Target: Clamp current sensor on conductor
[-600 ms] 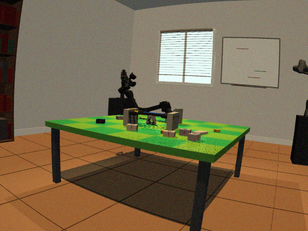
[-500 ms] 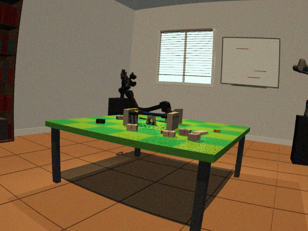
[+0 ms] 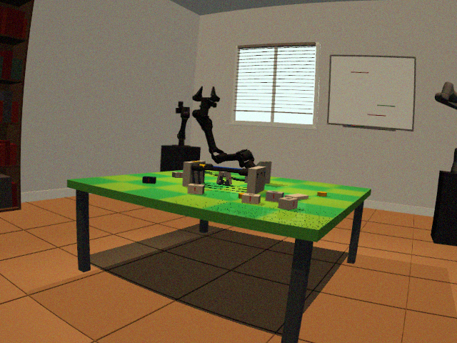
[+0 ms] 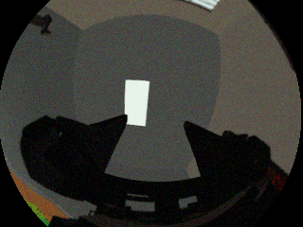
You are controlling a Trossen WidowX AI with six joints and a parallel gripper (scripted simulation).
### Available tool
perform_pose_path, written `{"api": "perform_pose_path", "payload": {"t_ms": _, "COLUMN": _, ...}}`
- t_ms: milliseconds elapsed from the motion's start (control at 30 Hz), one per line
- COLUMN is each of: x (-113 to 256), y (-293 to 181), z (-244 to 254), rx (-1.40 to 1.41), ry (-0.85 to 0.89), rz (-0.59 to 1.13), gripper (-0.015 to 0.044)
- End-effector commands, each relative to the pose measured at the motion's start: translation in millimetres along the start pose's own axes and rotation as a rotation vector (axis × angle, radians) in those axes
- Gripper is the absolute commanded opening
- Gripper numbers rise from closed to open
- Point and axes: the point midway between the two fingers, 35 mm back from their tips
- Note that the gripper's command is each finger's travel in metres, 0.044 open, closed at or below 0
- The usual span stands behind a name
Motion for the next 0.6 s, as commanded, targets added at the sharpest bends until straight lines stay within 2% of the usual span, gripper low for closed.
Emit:
{"api": "perform_pose_path", "payload": {"t_ms": 0, "x": -10, "y": -51, "z": 30, "rx": -0.114, "ry": 0.008, "rz": 0.175, "gripper": 0.044}}
{"api": "perform_pose_path", "payload": {"t_ms": 267, "x": 12, "y": -167, "z": 78, "rx": -0.336, "ry": -0.083, "rz": 0.554, "gripper": 0.044}}
{"api": "perform_pose_path", "payload": {"t_ms": 400, "x": 43, "y": -221, "z": 95, "rx": -0.436, "ry": -0.182, "rz": 0.733, "gripper": 0.044}}
{"api": "perform_pose_path", "payload": {"t_ms": 567, "x": 99, "y": -282, "z": 111, "rx": -0.541, "ry": -0.353, "rz": 0.942, "gripper": 0.044}}
Point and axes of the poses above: the point midway between the two fingers, 35 mm back from their tips, its own x axis back along the fingers, its own z axis across the jaws, y = z × x, and after that the axes turned 9 degrees about -x, right-handed
